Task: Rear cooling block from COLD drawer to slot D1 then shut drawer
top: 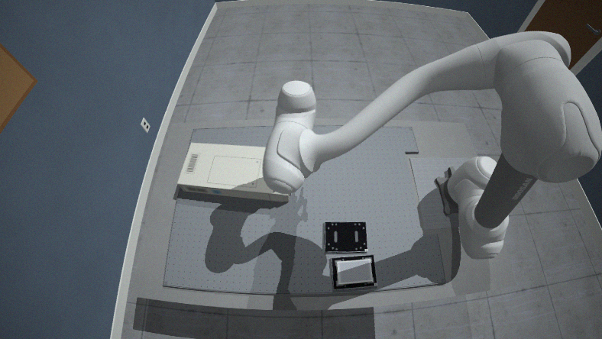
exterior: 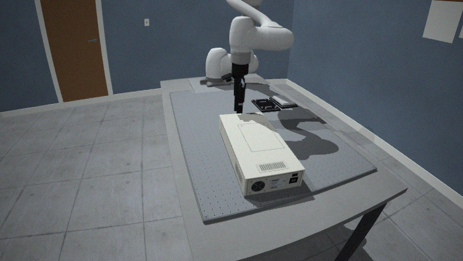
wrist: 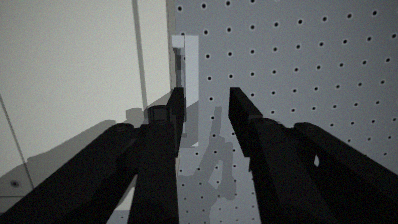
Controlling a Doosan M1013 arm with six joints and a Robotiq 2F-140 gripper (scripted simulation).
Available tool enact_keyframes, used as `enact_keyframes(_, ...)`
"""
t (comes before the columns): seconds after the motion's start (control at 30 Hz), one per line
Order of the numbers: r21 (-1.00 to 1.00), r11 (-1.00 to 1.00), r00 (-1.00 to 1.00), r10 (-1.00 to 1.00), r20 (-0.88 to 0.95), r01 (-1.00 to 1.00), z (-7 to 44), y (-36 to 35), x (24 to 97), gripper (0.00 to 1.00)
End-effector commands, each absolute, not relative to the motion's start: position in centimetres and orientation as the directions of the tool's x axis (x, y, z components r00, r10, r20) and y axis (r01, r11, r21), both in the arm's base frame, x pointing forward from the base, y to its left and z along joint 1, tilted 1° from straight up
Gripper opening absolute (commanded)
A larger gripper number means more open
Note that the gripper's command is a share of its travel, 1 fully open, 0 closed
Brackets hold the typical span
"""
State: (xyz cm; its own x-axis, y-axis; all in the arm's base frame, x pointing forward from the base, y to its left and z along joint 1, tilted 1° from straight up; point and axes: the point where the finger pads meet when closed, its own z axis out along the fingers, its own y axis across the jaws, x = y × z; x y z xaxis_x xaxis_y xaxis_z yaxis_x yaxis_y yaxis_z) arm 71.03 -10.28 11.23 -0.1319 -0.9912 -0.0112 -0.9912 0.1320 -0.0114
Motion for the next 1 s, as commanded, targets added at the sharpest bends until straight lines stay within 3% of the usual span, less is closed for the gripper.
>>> enact_keyframes(0.0,-0.013,0.132,-0.132,-0.991,-0.012,-0.991,11.0,-10.3,71.1,0.34)
enact_keyframes(0.97,-0.013,0.132,-0.132,-0.991,-0.012,-0.991,8.8,-10.3,71.1,0.34)
